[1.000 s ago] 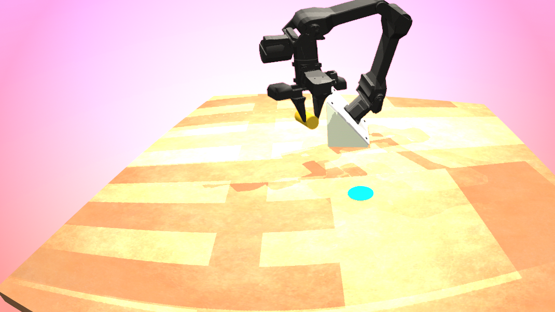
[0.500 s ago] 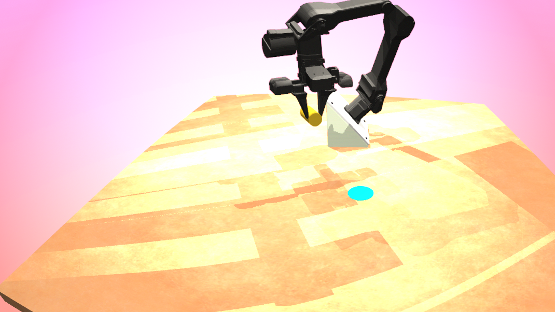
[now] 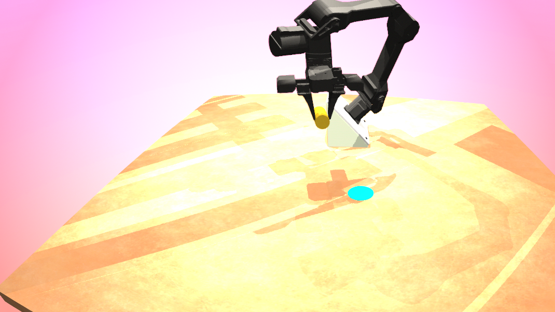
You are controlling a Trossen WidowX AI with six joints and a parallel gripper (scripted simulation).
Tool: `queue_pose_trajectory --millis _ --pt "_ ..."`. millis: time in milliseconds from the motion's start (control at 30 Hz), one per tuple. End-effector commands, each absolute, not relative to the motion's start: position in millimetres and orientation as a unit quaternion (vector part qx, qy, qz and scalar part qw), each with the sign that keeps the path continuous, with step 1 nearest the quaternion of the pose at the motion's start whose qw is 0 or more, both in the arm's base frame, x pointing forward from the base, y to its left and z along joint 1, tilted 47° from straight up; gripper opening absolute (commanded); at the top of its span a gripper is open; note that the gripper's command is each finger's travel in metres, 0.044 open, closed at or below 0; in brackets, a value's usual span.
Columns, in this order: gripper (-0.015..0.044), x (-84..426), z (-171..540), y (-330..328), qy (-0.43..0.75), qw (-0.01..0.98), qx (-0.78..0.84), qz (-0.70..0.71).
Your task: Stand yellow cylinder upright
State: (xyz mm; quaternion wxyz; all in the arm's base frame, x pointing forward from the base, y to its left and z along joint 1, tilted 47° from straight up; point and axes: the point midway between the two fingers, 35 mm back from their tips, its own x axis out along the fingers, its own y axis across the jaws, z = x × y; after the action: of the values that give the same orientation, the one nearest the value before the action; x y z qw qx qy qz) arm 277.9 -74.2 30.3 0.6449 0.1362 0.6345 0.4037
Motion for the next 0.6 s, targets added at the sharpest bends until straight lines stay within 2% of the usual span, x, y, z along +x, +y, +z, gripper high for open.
queue_pose_trajectory --millis 0,567 --pt "0.0105 289 38 -68 0.647 0.642 0.157 0.381" --pt "0.0105 320 68 -38 0.692 0.613 0.247 0.289"
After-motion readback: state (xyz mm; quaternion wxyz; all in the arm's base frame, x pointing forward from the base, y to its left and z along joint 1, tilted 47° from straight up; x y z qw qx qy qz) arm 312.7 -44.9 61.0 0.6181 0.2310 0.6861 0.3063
